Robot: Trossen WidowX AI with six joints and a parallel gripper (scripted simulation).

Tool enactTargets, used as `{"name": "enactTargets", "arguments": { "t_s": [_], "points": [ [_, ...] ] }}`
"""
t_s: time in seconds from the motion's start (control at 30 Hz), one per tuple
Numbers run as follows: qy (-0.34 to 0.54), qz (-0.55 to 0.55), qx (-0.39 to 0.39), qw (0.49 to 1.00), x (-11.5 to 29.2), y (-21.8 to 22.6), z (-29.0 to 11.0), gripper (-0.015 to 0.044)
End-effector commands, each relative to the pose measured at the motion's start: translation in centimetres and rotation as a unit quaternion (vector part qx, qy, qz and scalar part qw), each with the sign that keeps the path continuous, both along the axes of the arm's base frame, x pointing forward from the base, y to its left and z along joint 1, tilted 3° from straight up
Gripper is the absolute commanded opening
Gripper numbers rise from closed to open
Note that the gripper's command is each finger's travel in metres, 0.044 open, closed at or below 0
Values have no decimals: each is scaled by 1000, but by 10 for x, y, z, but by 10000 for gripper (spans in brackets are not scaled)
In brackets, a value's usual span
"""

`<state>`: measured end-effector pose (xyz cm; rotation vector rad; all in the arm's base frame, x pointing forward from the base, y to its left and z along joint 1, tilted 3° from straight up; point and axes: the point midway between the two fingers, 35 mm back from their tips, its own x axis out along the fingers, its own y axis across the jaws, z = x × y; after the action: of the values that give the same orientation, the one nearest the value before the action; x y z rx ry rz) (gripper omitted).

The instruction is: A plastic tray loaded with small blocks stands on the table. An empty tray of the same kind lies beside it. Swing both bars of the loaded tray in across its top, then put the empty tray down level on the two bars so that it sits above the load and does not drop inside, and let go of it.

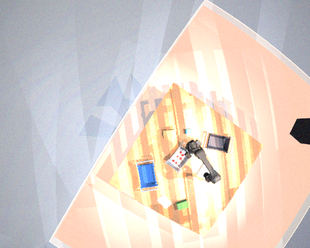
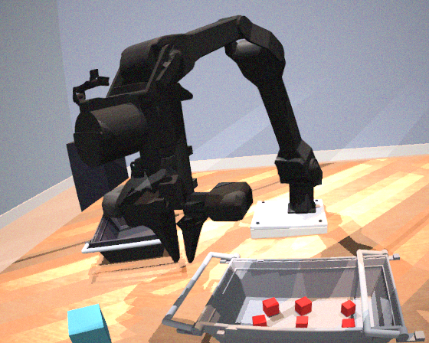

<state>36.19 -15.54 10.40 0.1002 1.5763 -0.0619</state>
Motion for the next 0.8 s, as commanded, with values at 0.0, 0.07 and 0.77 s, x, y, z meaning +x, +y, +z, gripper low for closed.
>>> {"name": "enactTargets", "arguments": {
  "t_s": [0.0, 0.07, 0.77],
  "points": [
    [0, 9, 1, 1000, 1, 3, -3, 82],
    [0, 9, 1, 1000, 1, 3, -8, 82],
    [0, 9, 1, 1000, 1, 9, -53, 82]
  ]
}}
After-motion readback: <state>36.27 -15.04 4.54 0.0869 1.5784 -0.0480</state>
